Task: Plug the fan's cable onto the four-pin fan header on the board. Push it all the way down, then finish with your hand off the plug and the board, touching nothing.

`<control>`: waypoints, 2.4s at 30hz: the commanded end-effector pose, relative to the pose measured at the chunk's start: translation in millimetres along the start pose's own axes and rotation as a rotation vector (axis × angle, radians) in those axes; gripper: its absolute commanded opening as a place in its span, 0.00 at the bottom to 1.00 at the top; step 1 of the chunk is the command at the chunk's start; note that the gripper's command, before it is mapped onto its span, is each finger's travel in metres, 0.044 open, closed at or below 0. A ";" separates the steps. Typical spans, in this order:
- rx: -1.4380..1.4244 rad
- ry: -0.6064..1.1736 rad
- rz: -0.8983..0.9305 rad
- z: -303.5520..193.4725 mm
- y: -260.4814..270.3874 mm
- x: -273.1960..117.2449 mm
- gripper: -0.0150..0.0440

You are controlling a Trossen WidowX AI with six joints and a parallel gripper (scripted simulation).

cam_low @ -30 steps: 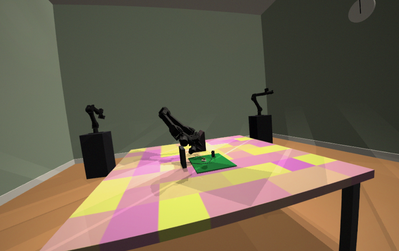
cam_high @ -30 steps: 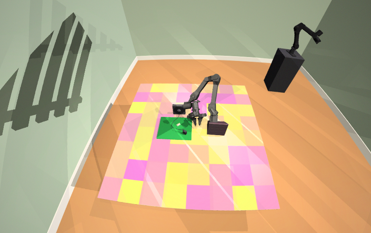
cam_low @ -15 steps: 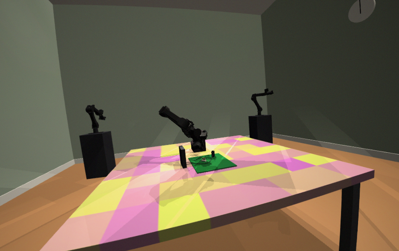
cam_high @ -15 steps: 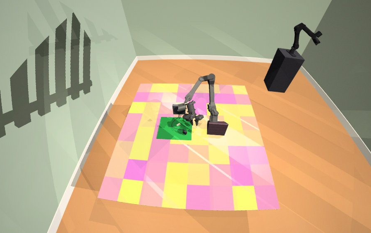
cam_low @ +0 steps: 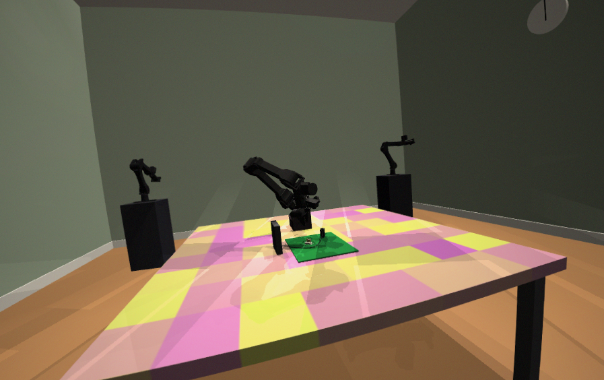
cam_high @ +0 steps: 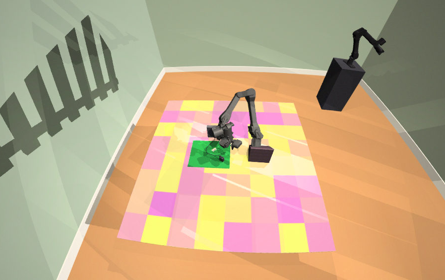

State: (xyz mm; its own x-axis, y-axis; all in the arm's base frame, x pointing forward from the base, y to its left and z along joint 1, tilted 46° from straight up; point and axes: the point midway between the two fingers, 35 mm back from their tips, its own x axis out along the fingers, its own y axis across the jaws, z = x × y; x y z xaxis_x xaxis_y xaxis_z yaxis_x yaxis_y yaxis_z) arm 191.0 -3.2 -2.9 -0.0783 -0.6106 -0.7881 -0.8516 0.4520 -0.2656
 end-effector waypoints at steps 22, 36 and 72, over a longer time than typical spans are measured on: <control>0.875 -0.028 -0.150 60.0 0.9 -59.0 1.00; 1.474 -0.084 -0.169 94.2 19.1 -93.0 1.00; 1.475 -0.085 -0.172 88.9 -0.4 16.3 1.00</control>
State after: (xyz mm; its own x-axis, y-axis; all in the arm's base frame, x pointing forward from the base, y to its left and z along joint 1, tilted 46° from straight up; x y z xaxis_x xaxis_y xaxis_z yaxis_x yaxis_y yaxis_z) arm 238.1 50.3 -60.2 0.0474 -0.7022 -0.7104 0.4467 0.6510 -0.6137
